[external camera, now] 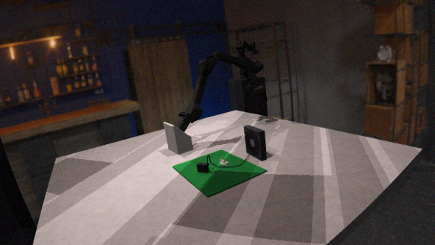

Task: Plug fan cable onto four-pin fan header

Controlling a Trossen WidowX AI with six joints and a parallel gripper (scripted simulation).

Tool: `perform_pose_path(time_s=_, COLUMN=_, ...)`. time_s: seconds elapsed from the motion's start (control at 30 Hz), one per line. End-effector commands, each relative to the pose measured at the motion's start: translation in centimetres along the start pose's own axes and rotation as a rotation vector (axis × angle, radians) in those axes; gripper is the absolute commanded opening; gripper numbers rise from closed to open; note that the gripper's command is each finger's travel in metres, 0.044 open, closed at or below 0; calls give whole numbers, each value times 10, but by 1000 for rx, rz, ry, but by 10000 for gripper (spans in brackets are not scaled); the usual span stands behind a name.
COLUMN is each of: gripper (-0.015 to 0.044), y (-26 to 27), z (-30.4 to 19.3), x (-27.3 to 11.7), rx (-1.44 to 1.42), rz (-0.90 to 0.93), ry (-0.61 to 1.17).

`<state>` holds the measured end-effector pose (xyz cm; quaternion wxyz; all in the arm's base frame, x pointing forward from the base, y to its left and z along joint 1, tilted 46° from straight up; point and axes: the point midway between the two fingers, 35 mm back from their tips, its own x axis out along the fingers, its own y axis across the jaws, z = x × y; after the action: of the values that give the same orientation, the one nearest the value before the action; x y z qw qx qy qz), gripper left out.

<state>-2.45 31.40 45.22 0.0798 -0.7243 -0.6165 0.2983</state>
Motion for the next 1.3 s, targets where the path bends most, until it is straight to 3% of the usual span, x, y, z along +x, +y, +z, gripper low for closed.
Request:
perform_pose_path(time_s=0.0, gripper=426, y=0, z=0, x=0, rx=0, rz=0, ry=0)
perform_pose_path(time_s=0.27, gripper=440, y=18, z=-4, x=14, rx=49, rz=58, ry=-2)
perform_pose_path(time_s=0.77, gripper=440, y=188, z=-32, x=71, rx=474, rz=447, ry=29)
perform_pose_path(time_s=1.0, gripper=440, y=283, z=-37, x=66, rx=719, rz=609, ry=76)
perform_pose_path(time_s=1.27, gripper=440, y=391, z=-28, x=33, rx=1033, rz=770, ry=157)
